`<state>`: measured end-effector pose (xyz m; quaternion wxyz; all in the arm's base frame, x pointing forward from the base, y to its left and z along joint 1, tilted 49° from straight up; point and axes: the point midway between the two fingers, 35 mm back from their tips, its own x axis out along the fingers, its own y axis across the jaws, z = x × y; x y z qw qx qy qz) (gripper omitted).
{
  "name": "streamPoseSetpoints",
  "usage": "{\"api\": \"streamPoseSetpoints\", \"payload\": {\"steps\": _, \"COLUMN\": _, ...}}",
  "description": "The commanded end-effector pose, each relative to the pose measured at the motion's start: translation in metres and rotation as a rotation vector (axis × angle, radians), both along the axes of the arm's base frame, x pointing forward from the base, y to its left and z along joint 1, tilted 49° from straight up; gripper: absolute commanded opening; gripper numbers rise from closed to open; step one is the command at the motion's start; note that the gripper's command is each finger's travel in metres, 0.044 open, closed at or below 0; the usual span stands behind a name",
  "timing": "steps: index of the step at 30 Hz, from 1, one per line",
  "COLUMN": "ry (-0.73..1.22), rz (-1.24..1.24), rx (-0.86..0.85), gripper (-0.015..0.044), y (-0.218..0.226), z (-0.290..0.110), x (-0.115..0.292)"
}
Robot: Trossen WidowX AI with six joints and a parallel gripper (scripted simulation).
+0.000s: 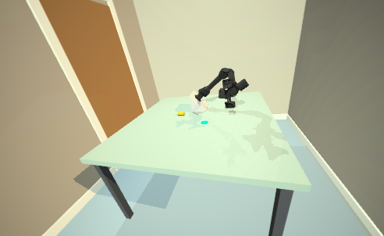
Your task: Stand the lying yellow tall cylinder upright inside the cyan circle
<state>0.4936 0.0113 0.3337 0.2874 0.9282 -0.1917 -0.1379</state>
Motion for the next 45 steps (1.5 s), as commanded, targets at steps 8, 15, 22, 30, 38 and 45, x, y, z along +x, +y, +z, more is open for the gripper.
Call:
{"api": "streamPoseSetpoints", "payload": {"steps": 8, "ry": 0.316, "rz": 0.064, "rx": -0.329, "gripper": 0.0309, "y": -0.034, "z": -0.049, "x": 0.008}}
{"api": "streamPoseSetpoints", "payload": {"steps": 15, "ry": 0.650, "rz": 0.192, "rx": -0.641, "gripper": 0.0309, "y": -0.073, "z": -0.103, "x": 0.007}}
{"api": "streamPoseSetpoints", "payload": {"steps": 22, "ry": 0.958, "rz": 0.391, "rx": -0.911, "gripper": 0.0309, "y": -0.110, "z": -0.155, "x": -0.005}}
{"api": "streamPoseSetpoints", "payload": {"steps": 30, "ry": 1.242, "rz": 0.709, "rx": -1.168, "gripper": 0.0309, "y": -0.149, "z": -0.212, "x": -0.030}}
{"api": "streamPoseSetpoints", "payload": {"steps": 38, "ry": 1.406, "rz": 1.113, "rx": -1.377, "gripper": 0.0309, "y": -0.180, "z": -0.263, "x": -0.067}}
{"api": "streamPoseSetpoints", "payload": {"steps": 45, "ry": 1.412, "rz": 1.511, "rx": -1.528, "gripper": 0.0309, "y": -0.199, "z": -0.303, "x": -0.105}}
